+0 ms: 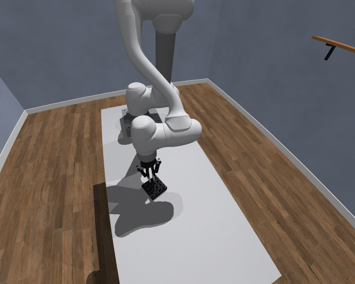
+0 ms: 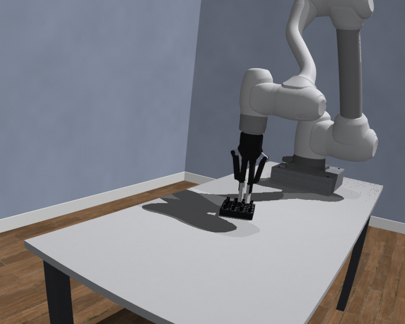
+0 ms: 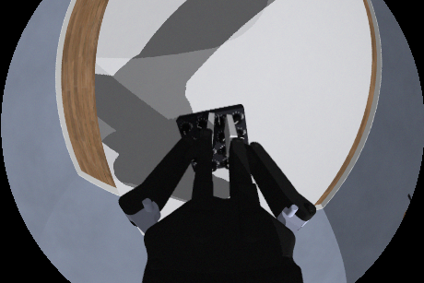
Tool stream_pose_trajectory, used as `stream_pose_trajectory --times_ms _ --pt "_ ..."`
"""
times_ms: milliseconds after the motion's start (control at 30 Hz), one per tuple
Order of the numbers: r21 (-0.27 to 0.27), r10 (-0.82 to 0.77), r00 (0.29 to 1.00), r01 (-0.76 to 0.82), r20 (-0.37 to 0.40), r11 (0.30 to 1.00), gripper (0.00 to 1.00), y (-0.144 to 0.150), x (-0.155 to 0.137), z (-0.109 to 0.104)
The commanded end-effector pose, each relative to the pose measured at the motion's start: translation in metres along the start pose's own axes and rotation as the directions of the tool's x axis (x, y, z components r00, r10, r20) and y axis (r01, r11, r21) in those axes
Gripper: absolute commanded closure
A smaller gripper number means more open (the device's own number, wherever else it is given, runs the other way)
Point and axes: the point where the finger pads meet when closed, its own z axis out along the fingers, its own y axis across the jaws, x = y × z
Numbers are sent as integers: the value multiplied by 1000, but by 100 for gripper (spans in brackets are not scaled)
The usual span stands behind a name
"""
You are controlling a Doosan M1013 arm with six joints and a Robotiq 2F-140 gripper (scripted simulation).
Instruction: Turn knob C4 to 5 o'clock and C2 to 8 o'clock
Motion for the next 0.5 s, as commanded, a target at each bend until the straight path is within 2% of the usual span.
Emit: stream_pose_trajectory --times_ms 0,33,467 --pt "0 0 1000 0 0 1000 88 0 0 0" --pt "0 0 1000 0 0 1000 95 0 0 0" --pt "0 0 1000 0 0 1000 95 0 0 0"
